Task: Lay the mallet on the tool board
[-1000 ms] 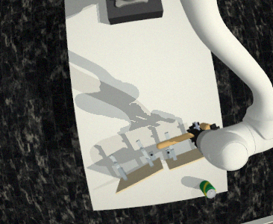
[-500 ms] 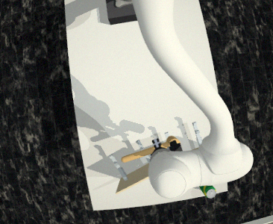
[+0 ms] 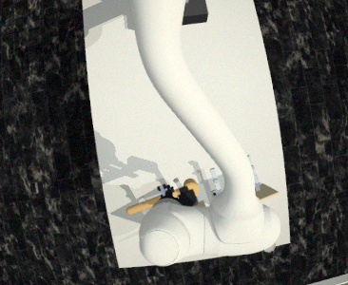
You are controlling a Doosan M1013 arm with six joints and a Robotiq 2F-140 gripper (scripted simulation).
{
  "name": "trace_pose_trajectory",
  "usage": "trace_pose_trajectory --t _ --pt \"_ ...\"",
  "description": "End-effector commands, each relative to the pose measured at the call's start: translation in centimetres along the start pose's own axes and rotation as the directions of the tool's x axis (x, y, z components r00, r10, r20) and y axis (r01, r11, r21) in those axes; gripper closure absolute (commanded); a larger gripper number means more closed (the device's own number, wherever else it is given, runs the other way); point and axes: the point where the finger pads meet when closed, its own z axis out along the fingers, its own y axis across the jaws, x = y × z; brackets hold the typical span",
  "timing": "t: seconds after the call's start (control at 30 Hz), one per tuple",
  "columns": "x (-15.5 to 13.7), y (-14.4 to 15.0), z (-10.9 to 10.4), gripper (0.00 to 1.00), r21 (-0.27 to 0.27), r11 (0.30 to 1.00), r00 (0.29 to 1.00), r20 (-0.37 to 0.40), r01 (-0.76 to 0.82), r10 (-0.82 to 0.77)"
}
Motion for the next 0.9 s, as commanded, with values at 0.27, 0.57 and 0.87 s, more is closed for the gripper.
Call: trace_pose_trajectory --t 0.27,0.57,0.87 --pt "0.0 0.0 2.0 0.90 -0.001 0.991 0.991 0.000 0.134 -0.134" --pt "0.0 0.0 8.1 0.90 -0.001 0.991 0.991 0.000 0.134 -0.134" --pt "0.0 0.0 8.8 0.90 -0.001 0.991 0.991 0.000 0.134 -0.134"
